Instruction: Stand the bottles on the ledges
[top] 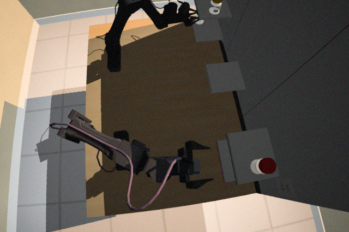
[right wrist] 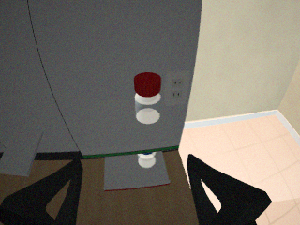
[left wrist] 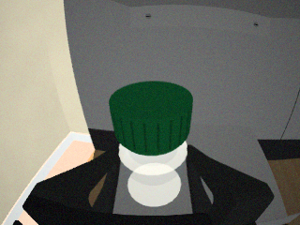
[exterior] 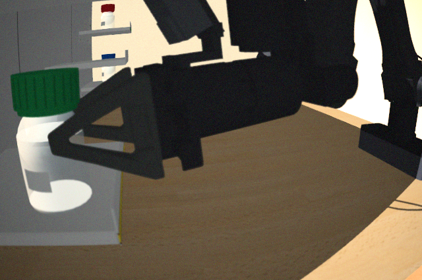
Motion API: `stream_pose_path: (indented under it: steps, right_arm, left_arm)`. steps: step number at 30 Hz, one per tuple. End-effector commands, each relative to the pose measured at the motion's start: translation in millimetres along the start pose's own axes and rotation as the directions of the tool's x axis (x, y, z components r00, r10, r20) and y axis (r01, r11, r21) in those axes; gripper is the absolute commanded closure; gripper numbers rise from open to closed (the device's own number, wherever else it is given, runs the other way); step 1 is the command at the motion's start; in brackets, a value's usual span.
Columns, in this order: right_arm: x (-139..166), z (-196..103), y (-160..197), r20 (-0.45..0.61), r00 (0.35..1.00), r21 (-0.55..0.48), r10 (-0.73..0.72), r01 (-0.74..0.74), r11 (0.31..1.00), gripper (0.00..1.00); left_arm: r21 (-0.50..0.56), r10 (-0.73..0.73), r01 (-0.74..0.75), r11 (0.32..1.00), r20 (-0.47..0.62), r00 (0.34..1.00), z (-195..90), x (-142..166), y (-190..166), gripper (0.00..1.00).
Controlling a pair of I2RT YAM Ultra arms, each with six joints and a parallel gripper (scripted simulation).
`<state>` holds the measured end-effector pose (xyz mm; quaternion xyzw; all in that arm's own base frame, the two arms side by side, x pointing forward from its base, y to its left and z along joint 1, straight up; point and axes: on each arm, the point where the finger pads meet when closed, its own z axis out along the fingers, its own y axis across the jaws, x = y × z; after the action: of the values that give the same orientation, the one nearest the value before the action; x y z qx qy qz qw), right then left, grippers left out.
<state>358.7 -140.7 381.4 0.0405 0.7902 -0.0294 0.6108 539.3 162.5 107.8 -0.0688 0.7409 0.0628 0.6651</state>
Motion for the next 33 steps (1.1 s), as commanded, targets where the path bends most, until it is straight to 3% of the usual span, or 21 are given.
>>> stream_pose_path:
  steps: [1,6,9,11,14,18,23,25,33]
  right_arm:
    - [-12,-4,-2,0.027,1.000,0.006,-0.014,0.014,1.000,0.00]
    - [-12,-4,-2,0.027,1.000,0.006,-0.014,0.014,1.000,0.00]
    - [-12,-4,-2,0.027,1.000,0.006,-0.014,0.014,1.000,0.00]
    - [-22,-2,-6,0.057,0.998,0.025,-0.026,0.024,0.999,0.19]
    - [-31,9,-12,0.109,0.993,0.049,-0.037,0.031,0.998,0.19]
    - [-37,56,-26,0.181,0.982,0.082,-0.045,0.030,0.996,0.19]
    - [-11,122,-29,0.201,0.979,0.085,-0.024,0.007,0.996,0.19]
    - [-11,122,-29,0.201,0.979,0.085,-0.024,0.007,0.996,0.19]
    - [25,173,-22,0.186,0.983,0.072,0.000,-0.013,0.997,0.19]
  left_arm:
    - [0.006,-0.005,0.005,1.000,-0.050,0.999,-11,14,2,0.50]
    - [0.059,0.014,-0.016,0.998,0.030,0.999,-15,-10,-15,0.50]
    - [0.059,0.008,-0.010,0.998,0.023,1.000,-15,-8,-15,0.50]
    - [0.059,0.007,-0.008,0.998,0.017,1.000,-15,-7,-16,0.50]
    - [0.059,0.007,-0.008,0.998,0.017,1.000,-15,-7,-16,0.50]
    - [0.059,0.007,-0.008,0.998,0.017,1.000,-15,-7,-16,0.50]
    - [0.045,0.006,-0.007,0.999,0.019,1.000,-13,-7,-10,0.50]
    - [0.045,0.006,-0.007,0.999,0.019,1.000,-13,-7,-10,0.50]
    - [0.045,0.006,-0.007,0.999,0.019,1.000,-13,-7,-10,0.50]
